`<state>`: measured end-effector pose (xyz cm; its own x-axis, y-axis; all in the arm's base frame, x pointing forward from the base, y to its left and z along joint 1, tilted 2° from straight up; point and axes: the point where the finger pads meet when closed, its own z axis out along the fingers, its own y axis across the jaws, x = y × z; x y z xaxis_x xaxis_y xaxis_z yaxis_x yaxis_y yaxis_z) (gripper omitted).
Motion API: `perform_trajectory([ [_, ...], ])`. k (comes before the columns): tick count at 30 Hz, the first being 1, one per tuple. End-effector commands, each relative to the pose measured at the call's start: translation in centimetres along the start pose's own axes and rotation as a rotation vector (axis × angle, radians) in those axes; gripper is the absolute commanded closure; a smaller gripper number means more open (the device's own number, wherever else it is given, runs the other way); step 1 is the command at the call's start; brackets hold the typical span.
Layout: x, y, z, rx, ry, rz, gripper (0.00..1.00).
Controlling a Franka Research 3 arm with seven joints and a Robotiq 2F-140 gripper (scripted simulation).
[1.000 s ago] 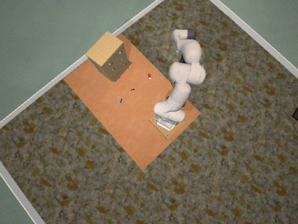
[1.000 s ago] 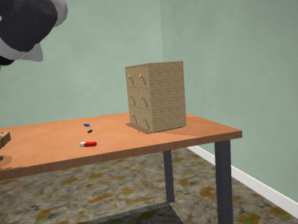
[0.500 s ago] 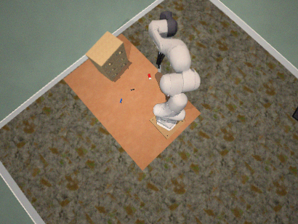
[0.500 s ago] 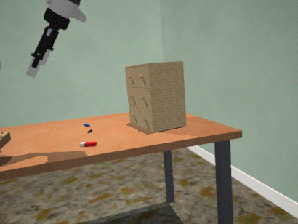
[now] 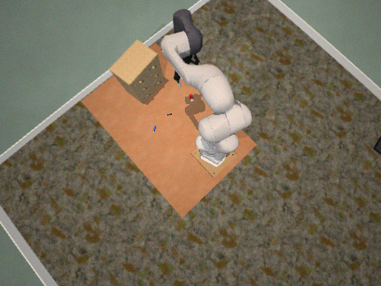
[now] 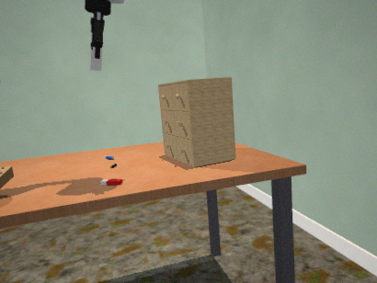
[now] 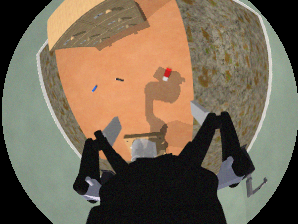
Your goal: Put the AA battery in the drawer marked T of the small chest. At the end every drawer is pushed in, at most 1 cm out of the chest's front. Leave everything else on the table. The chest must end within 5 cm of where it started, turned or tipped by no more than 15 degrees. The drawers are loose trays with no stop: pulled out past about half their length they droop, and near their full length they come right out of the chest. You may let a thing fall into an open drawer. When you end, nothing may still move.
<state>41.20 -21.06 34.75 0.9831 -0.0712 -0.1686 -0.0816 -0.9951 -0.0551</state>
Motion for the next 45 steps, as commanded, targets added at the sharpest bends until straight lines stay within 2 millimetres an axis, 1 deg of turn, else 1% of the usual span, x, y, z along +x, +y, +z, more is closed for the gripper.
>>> perform_trajectory([
  [1,4.3,-3.0,-2.2,-0.071,0.146,0.053,0.0],
  [2,4.3,-3.0,-2.2,-0.071,0.146,0.053,0.0],
  [3,4.8,-3.8,-2.7,-0.08,0.166,0.049,0.0],
  [5,5.0,-4.1,-2.9,-0.083,0.176,0.047,0.0],
  [45,5.0,-4.1,-3.0,-0.086,0.175,0.04,0.0],
])
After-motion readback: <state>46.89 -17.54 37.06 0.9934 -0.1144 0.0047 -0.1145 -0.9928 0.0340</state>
